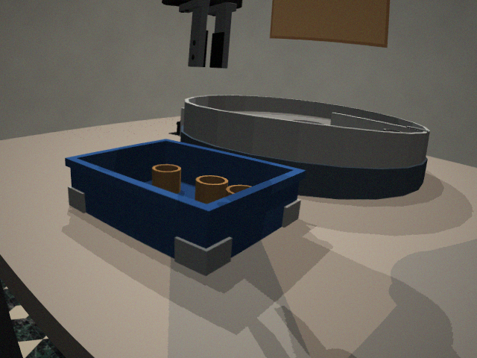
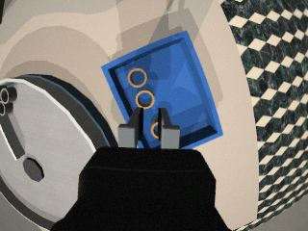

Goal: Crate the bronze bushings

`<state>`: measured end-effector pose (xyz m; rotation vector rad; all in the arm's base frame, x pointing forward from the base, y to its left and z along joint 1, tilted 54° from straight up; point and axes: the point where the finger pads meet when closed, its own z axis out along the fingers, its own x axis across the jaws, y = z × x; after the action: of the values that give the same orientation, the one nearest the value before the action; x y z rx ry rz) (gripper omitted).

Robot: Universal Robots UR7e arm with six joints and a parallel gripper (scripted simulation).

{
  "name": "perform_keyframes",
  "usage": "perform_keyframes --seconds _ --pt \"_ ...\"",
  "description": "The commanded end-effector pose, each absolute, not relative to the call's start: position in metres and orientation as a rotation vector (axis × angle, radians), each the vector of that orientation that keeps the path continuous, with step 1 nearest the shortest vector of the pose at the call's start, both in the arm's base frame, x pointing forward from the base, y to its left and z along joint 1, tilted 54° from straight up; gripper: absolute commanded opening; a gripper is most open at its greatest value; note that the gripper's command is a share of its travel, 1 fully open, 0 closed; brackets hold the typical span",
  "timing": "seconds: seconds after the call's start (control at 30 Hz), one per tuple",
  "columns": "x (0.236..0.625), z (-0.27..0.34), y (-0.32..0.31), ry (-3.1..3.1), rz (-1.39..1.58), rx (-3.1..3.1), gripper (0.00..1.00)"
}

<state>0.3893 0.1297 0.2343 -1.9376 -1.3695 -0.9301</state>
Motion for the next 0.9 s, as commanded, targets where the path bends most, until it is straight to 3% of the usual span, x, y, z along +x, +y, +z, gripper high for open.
perform_keyframes --seconds 0.0,0.3,0.33,0.87 --pt "0.3895 0.2344 0.1294 -1.37 -0.931 -1.938 0.42" --pt "0.3895 0.2344 0.1294 -1.37 -0.931 -1.938 0.42" --pt "0.3895 0.2344 0.1294 -1.37 -0.931 -1.938 1.0" --pt "0.3895 0.2344 0.1294 -1.37 -0.931 -1.938 1.0"
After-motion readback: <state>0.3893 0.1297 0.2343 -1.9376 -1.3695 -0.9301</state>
